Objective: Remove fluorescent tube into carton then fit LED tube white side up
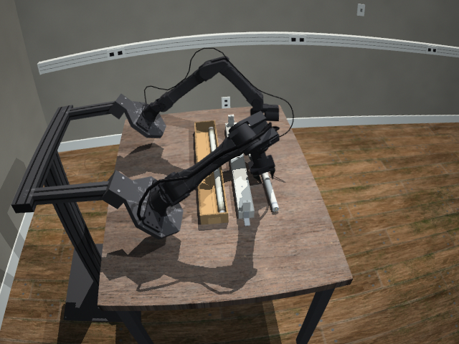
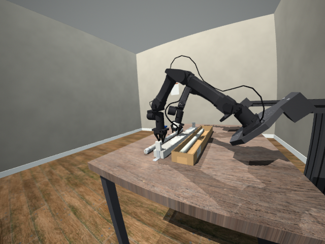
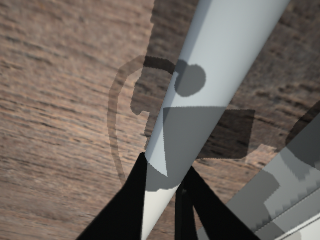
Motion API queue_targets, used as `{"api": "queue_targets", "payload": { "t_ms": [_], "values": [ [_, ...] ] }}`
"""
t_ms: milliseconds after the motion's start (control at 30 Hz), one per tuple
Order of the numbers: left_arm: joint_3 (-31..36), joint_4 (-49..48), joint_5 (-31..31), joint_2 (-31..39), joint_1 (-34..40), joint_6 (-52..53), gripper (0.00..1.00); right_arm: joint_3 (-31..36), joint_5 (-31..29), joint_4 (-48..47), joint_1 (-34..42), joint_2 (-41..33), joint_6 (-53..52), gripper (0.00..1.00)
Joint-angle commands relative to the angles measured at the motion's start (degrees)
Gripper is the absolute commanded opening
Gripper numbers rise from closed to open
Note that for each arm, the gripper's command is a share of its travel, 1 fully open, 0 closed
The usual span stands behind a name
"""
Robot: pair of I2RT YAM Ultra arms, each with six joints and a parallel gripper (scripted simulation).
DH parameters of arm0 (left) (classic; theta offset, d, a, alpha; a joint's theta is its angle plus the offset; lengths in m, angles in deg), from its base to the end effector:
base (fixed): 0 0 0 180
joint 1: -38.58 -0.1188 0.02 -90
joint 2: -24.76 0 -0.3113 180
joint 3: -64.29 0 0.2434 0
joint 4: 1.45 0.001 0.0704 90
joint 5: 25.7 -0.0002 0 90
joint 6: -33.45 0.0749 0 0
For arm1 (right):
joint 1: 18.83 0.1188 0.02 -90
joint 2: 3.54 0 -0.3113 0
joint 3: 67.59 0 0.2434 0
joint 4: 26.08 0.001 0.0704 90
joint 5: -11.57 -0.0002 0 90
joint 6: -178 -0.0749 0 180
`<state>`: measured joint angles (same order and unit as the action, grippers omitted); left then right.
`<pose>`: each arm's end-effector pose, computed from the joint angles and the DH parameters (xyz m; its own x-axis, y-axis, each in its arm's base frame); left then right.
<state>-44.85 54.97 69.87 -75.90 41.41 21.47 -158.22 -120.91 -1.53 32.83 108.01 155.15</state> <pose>0.4152 -0.0122 0.3529 -0.1694 0.9832 -0.0686 0.7221 0.1711 0.6703 0.3178 0.3219 0.2317 0.0906 -0.9810 0.1713 -0.5181 -0.1934 -0.8332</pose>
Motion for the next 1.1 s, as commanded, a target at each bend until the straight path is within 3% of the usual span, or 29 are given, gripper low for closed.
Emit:
{"api": "queue_targets", "payload": {
  "t_ms": [0, 100, 133, 300, 600, 667, 733, 867, 1067],
  "values": [
    [0.3, -0.7, -0.7, 2.2, -0.3, 0.2, 0.11, -1.7, 0.4, -0.4, 0.8, -2.1, -0.2, 0.49],
    [0.3, -0.7, -0.7, 2.2, -0.3, 0.2, 0.11, -1.7, 0.4, -0.4, 0.8, -2.1, -0.2, 0.49],
    [0.3, -0.7, -0.7, 2.2, -0.3, 0.2, 0.11, 2.1, -1.4, 2.4, 1.7, -2.7, -1.4, 0.49],
    [0.3, -0.7, -0.7, 2.2, -0.3, 0.2, 0.11, -1.7, -3.0, 6.5, 3.8, -4.8, -3.9, 0.49],
    [0.3, -0.7, -0.7, 2.2, -0.3, 0.2, 0.11, 2.7, -4.7, 9.8, 6.3, -7.4, -6.2, 0.49],
    [0.3, -0.7, -0.7, 2.2, -0.3, 0.2, 0.11, 1.2, -4.8, 11.3, 7.1, -8.4, -7.0, 0.49],
    [0.3, -0.7, -0.7, 2.2, -0.3, 0.2, 0.11, -1.1, -4.3, 10.0, 7.0, -8.2, -6.4, 0.49],
    [0.3, -0.7, -0.7, 2.2, -0.3, 0.2, 0.11, 3.1, -3.1, 9.0, 7.0, -8.2, -6.1, 0.49],
    [0.3, -0.7, -0.7, 2.2, -0.3, 0.2, 0.11, 1.3, -3.1, 8.1, 7.0, -8.3, -6.1, 0.49]
  ]
}}
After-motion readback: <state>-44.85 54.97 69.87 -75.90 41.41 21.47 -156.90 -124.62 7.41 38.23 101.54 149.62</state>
